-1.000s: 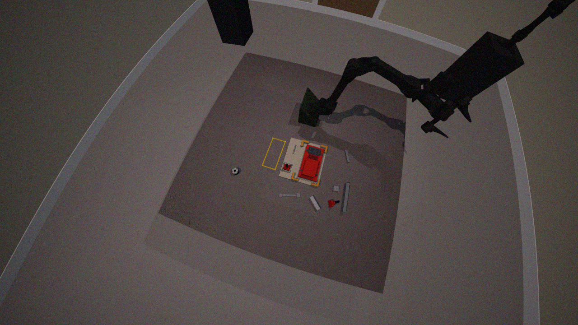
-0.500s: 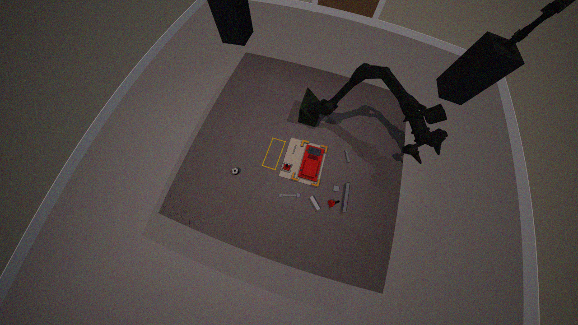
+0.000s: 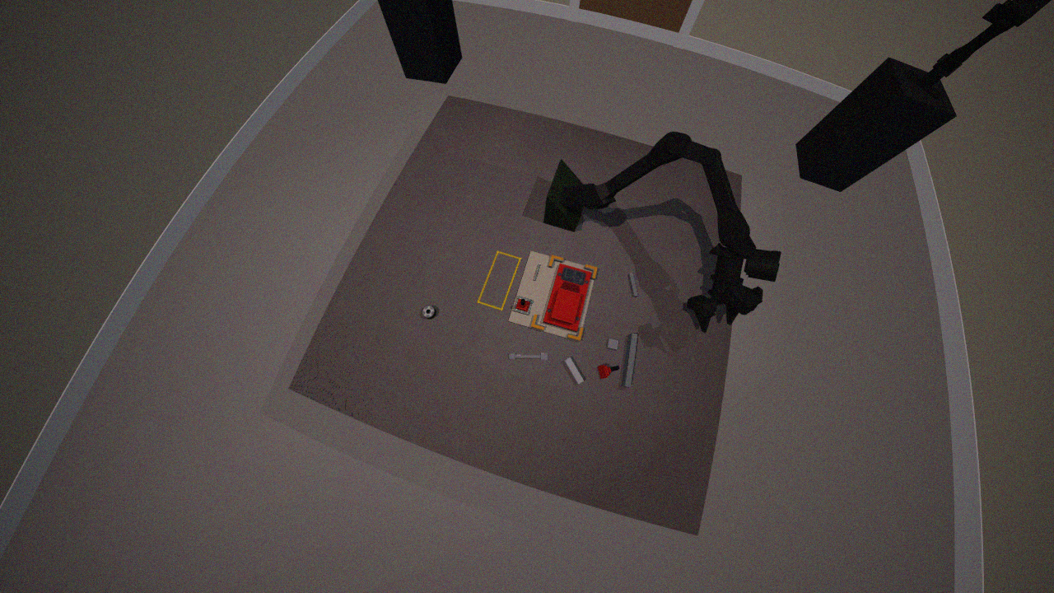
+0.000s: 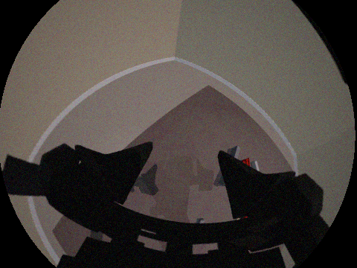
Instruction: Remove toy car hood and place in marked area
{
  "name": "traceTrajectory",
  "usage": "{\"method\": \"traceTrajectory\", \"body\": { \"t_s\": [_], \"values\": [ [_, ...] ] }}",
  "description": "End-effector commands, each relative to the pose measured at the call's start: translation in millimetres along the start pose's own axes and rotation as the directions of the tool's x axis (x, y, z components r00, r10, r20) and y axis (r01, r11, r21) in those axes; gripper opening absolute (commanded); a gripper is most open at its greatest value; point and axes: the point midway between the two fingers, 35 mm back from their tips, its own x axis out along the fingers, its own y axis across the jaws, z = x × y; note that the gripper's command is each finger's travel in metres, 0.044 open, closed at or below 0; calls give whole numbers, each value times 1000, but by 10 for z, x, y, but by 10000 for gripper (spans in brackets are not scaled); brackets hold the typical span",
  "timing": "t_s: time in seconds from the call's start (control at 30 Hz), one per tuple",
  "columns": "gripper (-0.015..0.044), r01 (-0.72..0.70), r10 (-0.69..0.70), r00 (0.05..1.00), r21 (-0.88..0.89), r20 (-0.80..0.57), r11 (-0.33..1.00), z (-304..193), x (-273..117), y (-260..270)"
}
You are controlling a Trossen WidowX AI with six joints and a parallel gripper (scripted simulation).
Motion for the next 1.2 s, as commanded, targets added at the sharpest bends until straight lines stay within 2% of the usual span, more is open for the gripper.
{"method": "traceTrajectory", "body": {
  "t_s": [0.0,0.27,0.53,0.7,0.87,1.07,1.17],
  "values": [
    [440,76,-81,991,-49,-103,996,-178,188,-401],
    [440,191,-215,917,-103,-335,976,-590,394,-1301],
    [440,254,-246,789,-65,-563,965,-1036,316,-2171],
    [440,284,-191,706,25,-682,959,-1314,129,-2672],
    [440,310,-77,649,170,-757,935,-1576,-148,-3086],
    [440,327,99,645,391,-758,861,-1818,-524,-3439],
    [440,327,118,649,416,-752,849,-1842,-570,-3464]
  ]
}}
